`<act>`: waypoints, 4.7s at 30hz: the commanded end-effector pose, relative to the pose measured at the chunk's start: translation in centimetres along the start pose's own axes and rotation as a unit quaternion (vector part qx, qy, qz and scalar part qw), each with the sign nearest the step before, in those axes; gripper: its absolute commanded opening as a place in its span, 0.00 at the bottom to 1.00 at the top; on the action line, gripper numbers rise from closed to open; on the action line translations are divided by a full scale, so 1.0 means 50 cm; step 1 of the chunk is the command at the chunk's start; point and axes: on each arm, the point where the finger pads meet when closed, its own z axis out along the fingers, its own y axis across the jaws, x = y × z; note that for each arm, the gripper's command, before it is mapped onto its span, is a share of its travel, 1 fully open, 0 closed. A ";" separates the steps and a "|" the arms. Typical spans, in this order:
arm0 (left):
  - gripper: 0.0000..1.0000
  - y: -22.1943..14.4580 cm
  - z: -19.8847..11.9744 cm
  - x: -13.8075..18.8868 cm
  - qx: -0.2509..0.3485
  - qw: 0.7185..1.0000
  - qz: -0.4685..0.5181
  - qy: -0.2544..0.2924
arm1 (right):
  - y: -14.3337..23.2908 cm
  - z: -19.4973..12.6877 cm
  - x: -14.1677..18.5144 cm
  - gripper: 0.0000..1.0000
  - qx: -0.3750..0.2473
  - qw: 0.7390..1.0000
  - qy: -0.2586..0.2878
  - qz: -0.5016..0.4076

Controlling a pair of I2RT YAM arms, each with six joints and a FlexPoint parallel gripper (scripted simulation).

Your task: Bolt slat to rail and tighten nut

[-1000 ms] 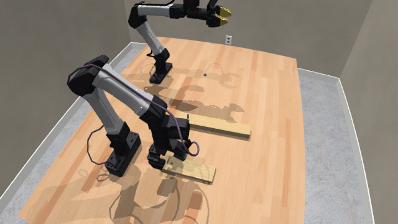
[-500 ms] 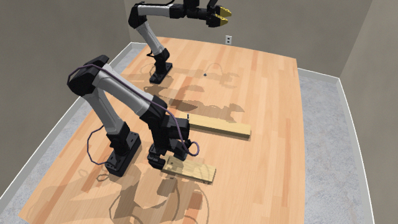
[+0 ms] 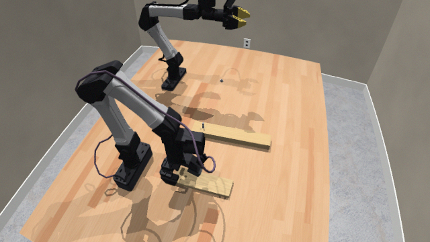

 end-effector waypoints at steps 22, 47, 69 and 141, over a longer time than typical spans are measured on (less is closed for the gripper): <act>1.00 -0.003 0.000 -0.014 0.003 1.000 -0.002 -0.013 | 0.000 0.066 0.000 1.00 0.006 1.000 -0.005 -0.002; 1.00 -0.003 0.000 -0.014 0.003 1.000 -0.002 -0.013 | 0.002 0.067 -0.004 1.00 0.001 1.000 -0.008 -0.002; 1.00 -0.003 0.000 -0.014 0.003 1.000 -0.002 -0.013 | 0.002 0.064 -0.008 0.67 -0.001 1.000 -0.011 -0.001; 1.00 -0.003 0.000 -0.014 0.003 1.000 -0.002 -0.013 | 0.003 -0.066 -0.014 0.67 0.000 1.000 -0.010 -0.002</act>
